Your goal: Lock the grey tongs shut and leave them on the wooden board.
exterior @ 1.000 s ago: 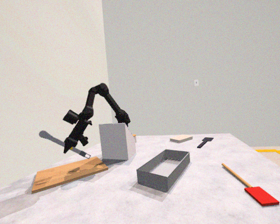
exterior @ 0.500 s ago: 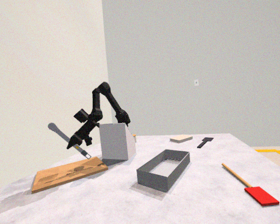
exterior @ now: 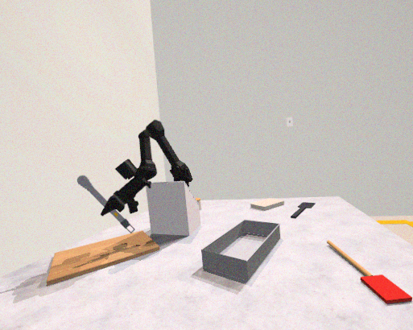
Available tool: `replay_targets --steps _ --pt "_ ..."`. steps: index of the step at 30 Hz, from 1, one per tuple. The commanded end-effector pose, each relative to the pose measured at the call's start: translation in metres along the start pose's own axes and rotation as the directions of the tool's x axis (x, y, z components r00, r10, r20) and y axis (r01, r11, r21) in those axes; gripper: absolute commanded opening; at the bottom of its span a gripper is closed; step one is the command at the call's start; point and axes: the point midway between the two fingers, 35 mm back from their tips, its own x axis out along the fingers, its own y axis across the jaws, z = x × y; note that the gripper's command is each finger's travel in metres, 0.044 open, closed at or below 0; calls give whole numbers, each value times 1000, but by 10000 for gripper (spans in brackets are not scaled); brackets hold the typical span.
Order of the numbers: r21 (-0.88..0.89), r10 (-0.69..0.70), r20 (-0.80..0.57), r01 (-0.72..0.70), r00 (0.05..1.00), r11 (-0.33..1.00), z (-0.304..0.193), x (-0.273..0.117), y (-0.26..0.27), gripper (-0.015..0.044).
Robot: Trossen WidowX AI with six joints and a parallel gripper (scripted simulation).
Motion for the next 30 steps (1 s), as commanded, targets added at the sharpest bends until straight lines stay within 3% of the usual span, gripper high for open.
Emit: replay_targets --steps 1,30 --pt "2 3 -10 -3 1000 1000 -2 -1 1 -150" --pt "0 1 4 -1 1000 1000 -2 1 -1 -150"
